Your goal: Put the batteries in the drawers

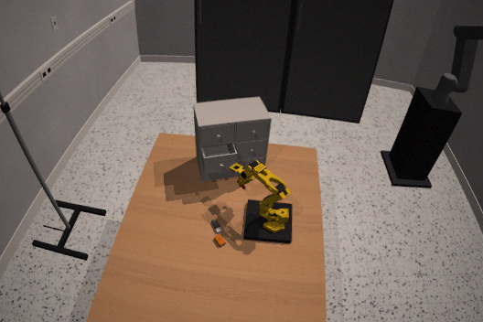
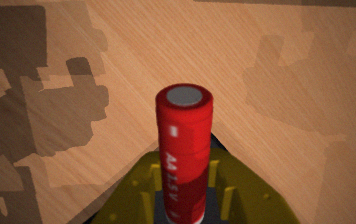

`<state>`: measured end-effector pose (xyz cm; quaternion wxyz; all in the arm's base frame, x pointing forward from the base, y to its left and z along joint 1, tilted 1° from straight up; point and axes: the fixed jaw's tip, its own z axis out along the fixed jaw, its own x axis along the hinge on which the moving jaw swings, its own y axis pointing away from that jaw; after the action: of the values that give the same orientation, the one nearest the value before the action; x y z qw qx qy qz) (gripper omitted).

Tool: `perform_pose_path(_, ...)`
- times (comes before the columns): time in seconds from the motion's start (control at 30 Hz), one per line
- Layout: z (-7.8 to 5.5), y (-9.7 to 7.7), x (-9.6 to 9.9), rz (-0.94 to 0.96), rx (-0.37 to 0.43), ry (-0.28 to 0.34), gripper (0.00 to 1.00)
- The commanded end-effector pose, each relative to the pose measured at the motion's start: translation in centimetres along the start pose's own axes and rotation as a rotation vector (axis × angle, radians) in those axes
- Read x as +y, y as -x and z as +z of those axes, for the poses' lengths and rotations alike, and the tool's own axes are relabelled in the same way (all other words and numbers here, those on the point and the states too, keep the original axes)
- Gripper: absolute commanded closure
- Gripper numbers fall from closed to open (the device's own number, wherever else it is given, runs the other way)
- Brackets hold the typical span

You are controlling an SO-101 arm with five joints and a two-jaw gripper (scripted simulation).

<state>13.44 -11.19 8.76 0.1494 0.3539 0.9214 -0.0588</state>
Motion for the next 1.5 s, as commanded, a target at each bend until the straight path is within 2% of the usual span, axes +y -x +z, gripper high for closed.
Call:
perform_pose_path(0.0,-1.2,0.3,-0.1,0.007,-0.075,-0.001,1.0)
perform_pose_path(0.27,-4.5,1.2,-0.1,0.007,-0.278,-0.003,1.0)
perform_pose_path(0.43,-4.5,1.2,-0.1,0.007,-0.278,-0.003,1.0)
perform_pose_path(0.83,-9.2,2.9,-0.1,0.008,-0.584,-0.004,1.0)
perform_pose_path(1.0,-9.2,2.9,-0.1,0.008,-0.584,-0.004,1.0)
perform_pose_path(1.4,-13.9,4.5,-0.1,0.008,-0.889,-0.006,1.0)
perform_pose_path(1.47,-13.9,4.5,-0.1,0.008,-0.889,-0.006,1.0)
